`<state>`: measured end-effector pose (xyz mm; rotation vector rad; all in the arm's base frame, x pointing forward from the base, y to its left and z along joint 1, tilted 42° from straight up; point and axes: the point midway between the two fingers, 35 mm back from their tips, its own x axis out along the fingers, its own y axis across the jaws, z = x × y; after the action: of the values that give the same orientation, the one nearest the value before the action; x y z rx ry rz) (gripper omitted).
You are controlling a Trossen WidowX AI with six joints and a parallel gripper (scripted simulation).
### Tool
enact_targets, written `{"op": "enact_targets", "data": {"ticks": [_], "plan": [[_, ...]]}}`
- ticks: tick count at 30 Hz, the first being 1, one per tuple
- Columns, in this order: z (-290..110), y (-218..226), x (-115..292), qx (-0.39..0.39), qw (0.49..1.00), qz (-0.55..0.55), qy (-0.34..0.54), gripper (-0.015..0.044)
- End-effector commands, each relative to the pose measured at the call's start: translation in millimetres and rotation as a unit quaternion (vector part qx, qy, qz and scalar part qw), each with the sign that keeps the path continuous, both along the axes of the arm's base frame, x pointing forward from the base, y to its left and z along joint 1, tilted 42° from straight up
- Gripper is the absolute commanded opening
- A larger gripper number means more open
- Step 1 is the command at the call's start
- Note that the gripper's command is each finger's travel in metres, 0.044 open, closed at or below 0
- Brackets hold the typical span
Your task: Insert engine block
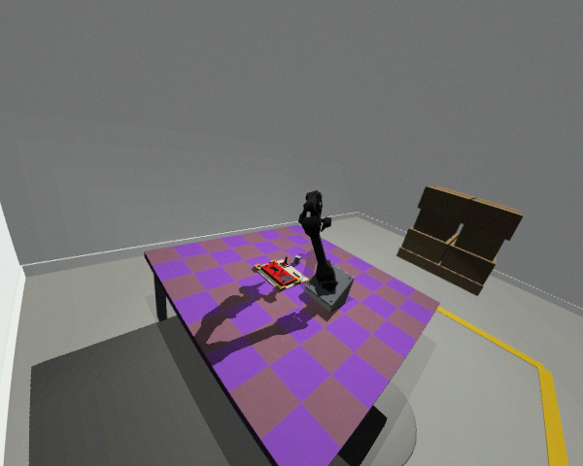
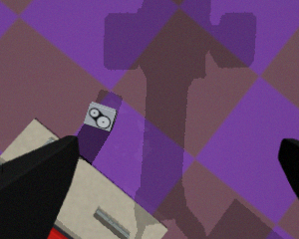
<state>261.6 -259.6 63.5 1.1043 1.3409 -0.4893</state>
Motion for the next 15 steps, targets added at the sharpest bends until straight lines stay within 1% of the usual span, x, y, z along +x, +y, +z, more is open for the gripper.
{"op": "enact_targets", "data": {"ticks": [1, 12, 15], "plan": [[-22.6, 15.1, 18.9, 0.053, 0.998, -0.017, 0.017, 0.044], [-89.8, 78.0, 63.6, 0.199, 0.972, -0.069, 0.104, 0.044], [-96.0, 89.2, 72.0, 0.216, 0.966, -0.076, 0.118, 0.044]]}}
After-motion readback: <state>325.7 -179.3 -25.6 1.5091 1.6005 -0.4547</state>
